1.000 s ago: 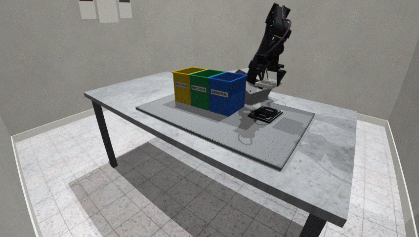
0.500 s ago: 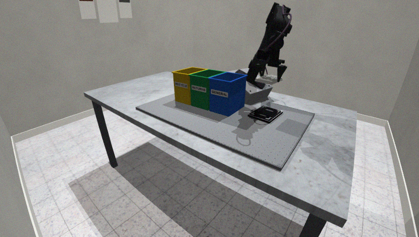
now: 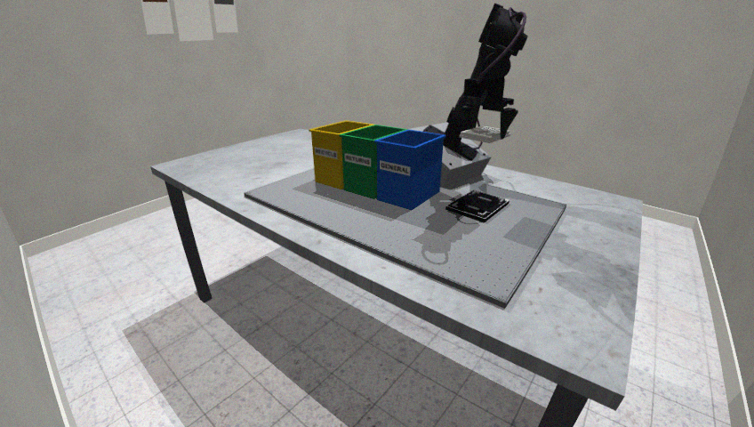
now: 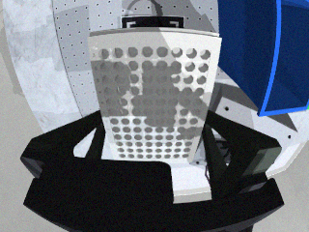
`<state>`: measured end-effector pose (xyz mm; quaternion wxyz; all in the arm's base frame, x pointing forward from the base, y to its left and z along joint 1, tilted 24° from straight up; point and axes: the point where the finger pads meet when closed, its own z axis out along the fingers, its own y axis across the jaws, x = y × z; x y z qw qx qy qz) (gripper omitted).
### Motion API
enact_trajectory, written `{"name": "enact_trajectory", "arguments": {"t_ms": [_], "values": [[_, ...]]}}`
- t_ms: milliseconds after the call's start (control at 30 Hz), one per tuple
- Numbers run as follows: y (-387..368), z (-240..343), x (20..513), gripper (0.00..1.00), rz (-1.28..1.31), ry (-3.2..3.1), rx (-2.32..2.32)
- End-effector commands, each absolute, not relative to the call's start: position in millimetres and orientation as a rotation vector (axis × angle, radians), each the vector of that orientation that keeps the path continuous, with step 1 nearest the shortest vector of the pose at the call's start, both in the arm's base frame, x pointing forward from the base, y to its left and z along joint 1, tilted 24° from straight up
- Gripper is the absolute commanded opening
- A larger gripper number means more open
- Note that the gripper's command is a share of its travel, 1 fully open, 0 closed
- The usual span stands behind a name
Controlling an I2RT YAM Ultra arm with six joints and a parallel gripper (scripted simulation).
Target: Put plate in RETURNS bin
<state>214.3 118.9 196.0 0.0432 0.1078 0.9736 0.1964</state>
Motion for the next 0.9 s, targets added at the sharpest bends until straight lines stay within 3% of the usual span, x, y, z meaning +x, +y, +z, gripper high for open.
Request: {"name": "enact_trajectory", "arguments": {"t_ms": [0,867], "values": [[112.7,219.5,214.1,0.0,0.616,2.919,0.312],[111.2,222.7,213.7,0.0,0.614,2.918,0.312]]}}
